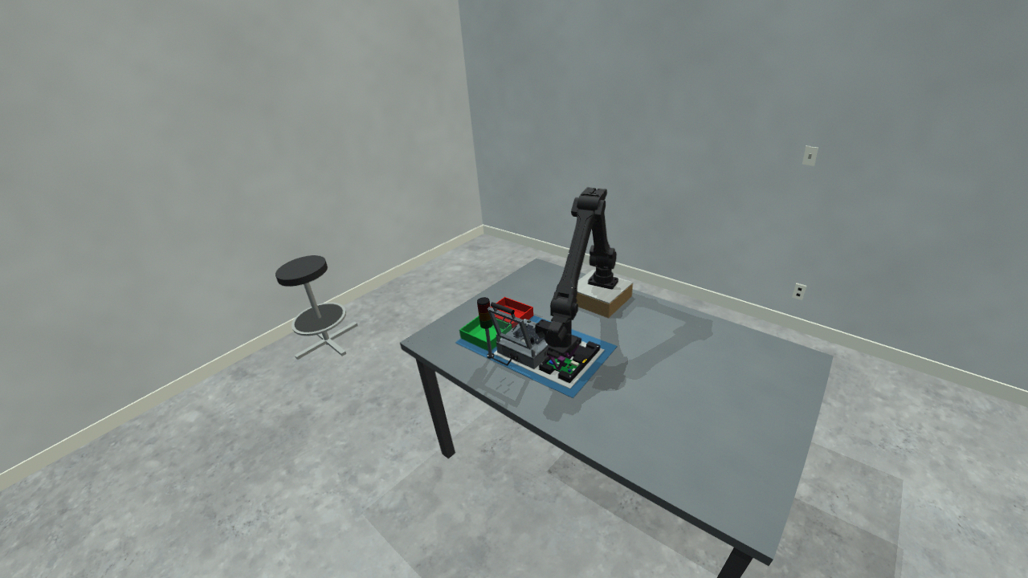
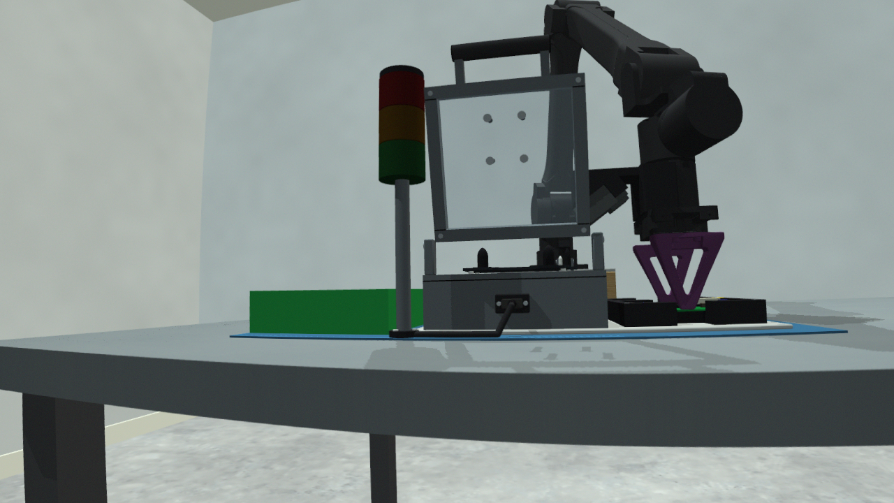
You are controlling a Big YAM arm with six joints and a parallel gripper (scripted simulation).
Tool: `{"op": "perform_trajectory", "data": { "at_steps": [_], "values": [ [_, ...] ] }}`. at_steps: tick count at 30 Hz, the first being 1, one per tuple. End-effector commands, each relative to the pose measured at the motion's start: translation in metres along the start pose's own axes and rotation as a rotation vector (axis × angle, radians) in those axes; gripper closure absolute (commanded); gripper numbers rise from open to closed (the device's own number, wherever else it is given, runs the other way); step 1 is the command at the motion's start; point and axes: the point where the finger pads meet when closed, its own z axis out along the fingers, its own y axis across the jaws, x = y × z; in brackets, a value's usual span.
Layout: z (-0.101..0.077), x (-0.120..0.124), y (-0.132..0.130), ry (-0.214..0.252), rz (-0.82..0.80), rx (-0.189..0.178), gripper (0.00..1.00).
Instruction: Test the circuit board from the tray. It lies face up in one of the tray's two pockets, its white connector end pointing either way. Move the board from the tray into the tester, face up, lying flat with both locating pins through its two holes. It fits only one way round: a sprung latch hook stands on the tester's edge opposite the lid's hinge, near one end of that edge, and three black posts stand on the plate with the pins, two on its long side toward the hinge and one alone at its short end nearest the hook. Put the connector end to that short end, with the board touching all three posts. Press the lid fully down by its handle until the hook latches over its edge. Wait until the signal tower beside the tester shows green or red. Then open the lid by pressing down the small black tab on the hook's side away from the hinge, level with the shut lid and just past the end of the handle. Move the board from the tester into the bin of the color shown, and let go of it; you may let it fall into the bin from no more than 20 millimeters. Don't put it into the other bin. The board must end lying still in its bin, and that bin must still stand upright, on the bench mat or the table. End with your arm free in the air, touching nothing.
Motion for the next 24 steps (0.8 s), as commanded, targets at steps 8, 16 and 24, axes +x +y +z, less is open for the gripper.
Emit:
{"op": "perform_trajectory", "data": {
  "at_steps": [8,16,24],
  "values": [
    [0.0106,0.0093,0.0043,-0.001,-0.007,-0.005,0.28],
    [0.01,0.0094,0.0049,-0.001,-0.007,-0.006,0.28],
    [0.0031,0.0097,0.0058,-0.003,-0.007,0.002,0.28]
  ]
}}
